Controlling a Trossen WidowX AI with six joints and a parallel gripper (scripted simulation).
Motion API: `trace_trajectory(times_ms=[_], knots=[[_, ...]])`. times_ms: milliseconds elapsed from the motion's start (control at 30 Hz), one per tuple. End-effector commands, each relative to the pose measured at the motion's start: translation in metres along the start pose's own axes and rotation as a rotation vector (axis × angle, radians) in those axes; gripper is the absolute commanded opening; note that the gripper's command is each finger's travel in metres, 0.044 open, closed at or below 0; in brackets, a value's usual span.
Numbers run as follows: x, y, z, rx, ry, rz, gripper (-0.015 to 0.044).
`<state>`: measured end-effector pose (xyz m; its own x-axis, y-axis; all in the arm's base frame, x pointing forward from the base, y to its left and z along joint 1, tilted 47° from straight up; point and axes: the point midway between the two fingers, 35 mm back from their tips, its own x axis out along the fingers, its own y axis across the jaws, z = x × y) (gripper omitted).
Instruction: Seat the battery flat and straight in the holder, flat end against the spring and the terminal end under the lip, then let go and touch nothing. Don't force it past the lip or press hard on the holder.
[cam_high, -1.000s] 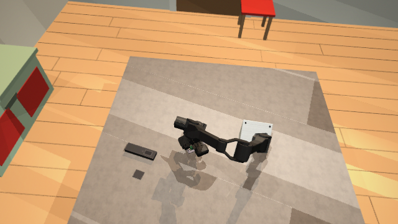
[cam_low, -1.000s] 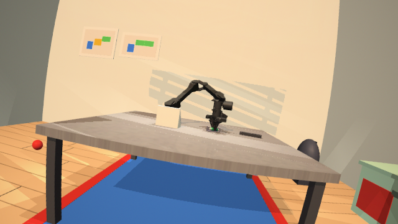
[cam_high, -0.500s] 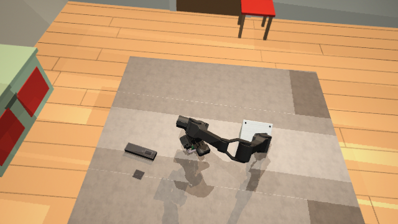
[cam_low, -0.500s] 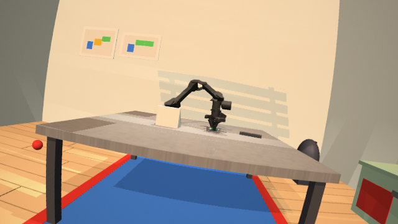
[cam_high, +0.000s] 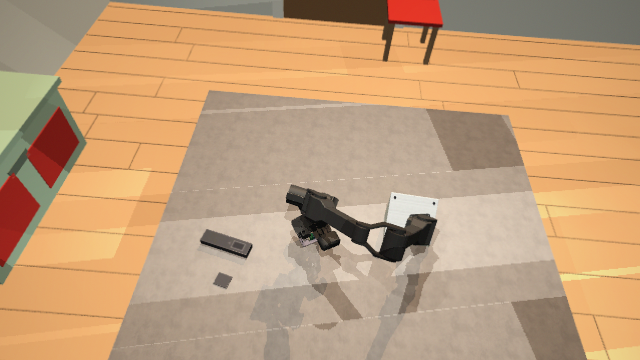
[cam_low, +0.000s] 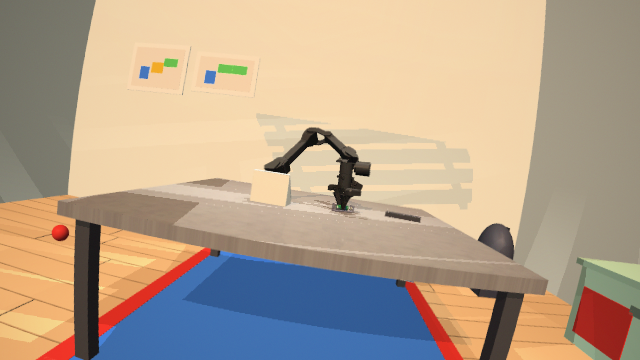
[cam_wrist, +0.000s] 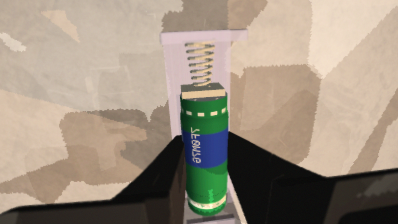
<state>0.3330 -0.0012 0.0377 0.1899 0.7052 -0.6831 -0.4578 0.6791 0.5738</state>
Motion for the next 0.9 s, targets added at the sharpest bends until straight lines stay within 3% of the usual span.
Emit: trace_trajectory(times_ms=[0,133,267,667,867], knots=[[0.000,0.000,-0.001,-0.002,0.000,0.001,0.0070],[0.000,0.000,-0.001,-0.001,-0.001,0.000,0.0070],[0.000,0.000,-0.001,-0.001,-0.001,0.000,0.0172],[-0.015,0.000,0.000,-0.001,0.000,-0.001,0.0172],[-0.050,-0.004,0.002,0.003,0.001,-0.004,0.0330]])
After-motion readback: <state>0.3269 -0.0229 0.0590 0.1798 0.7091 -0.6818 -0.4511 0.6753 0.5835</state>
